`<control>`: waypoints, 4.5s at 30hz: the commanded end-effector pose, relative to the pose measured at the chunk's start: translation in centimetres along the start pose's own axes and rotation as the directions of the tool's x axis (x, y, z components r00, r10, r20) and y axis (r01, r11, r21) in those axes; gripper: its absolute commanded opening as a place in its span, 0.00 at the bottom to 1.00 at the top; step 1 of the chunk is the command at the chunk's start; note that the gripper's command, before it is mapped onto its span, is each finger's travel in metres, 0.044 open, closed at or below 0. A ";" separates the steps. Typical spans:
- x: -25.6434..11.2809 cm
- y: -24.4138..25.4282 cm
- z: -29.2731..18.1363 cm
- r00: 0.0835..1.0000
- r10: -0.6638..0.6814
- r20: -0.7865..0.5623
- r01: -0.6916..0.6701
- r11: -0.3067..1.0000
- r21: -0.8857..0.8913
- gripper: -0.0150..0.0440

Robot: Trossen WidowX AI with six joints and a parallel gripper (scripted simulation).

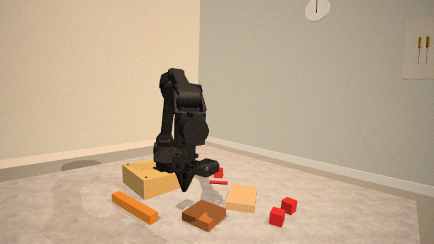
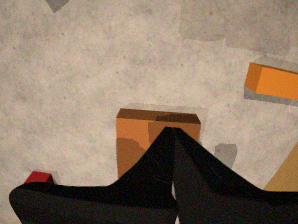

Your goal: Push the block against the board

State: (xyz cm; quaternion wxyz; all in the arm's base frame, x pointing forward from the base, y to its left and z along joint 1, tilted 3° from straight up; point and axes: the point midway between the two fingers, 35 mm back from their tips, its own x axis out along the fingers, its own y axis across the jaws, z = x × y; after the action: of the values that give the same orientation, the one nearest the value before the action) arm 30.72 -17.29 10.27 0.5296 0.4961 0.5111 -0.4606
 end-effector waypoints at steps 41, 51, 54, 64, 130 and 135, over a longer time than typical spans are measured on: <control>3.8 11.6 -14.6 1.000 0.016 -0.012 -0.017 0.324 -0.946 0.25; 5.1 13.3 -19.6 1.000 0.018 -0.019 -0.020 0.013 -1.000 0.25; 5.4 13.7 -21.2 1.000 0.018 -0.022 -0.021 -0.085 -0.996 0.25; 6.3 14.4 -25.2 0.999 0.018 -0.030 -0.023 -0.329 -0.944 0.25; 12.1 7.9 -23.2 1.000 0.011 -0.028 -0.023 -0.334 -0.942 0.25; 12.1 7.3 -23.0 1.000 0.010 -0.028 -0.023 -0.334 -0.942 0.25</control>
State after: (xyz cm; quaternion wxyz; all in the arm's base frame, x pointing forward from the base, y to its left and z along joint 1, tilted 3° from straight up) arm 37.24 6.68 -0.92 0.7183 -0.1346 0.6636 0.1597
